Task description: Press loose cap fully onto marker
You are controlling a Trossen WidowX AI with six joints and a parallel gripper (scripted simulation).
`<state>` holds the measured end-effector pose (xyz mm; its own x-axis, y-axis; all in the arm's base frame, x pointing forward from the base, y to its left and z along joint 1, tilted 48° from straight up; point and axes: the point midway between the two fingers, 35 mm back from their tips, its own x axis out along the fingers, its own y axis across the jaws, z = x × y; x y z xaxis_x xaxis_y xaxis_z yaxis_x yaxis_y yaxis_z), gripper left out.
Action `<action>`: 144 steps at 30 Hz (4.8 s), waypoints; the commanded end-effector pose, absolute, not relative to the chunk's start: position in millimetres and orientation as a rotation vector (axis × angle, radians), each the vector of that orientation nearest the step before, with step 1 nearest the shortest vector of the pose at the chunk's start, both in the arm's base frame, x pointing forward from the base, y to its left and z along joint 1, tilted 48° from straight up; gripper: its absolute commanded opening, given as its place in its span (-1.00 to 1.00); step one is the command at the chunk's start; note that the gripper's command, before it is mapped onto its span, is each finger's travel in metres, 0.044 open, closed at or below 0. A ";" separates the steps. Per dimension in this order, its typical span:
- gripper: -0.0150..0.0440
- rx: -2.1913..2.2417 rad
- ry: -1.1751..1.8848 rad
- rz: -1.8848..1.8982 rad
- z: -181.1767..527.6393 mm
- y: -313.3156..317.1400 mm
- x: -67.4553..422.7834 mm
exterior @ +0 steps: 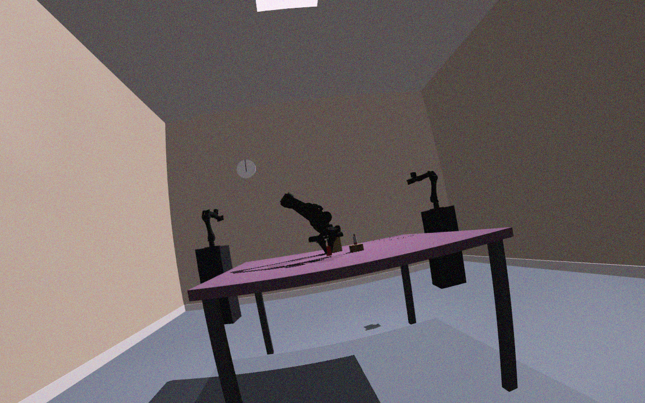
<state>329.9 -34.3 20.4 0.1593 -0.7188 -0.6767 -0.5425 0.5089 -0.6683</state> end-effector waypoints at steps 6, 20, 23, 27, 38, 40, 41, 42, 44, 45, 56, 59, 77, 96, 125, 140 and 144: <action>-0.49 -1.138 1.490 -0.178 39.2 -14.1 329.1; -0.49 -1.139 1.490 -0.179 57.3 5.1 323.2; -0.49 -1.136 1.490 -0.173 52.5 14.0 322.3; -0.49 -1.132 1.489 -0.164 44.2 29.3 319.8; -0.49 -1.120 1.488 -0.149 21.5 69.6 308.3; -0.49 -1.119 1.489 -0.148 17.5 76.6 305.5; -0.49 -1.119 1.489 -0.148 15.5 80.0 304.0; -0.49 -1.119 1.489 -0.148 13.5 83.4 302.4; -0.49 -1.119 1.490 -0.148 9.6 90.2 299.2; -0.49 -1.120 1.491 -0.148 7.7 93.5 297.5; -0.49 -1.126 1.493 -0.159 -13.3 127.5 275.7; -0.49 -1.129 1.493 -0.166 -18.8 135.9 268.9; -0.49 -1.133 1.492 -0.171 -32.2 133.2 265.6; -0.49 -1.133 1.491 -0.172 -53.7 111.1 271.2; -0.49 -1.134 1.491 -0.174 -63.6 99.5 272.9; 0.84 -1.129 1.492 -0.175 -63.2 100.0 272.8; 1.00 -1.129 1.492 -0.175 -63.2 100.0 272.8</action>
<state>272.7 100.0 -63.2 0.1664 -0.7103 -0.6839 -0.5329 0.5188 -0.6685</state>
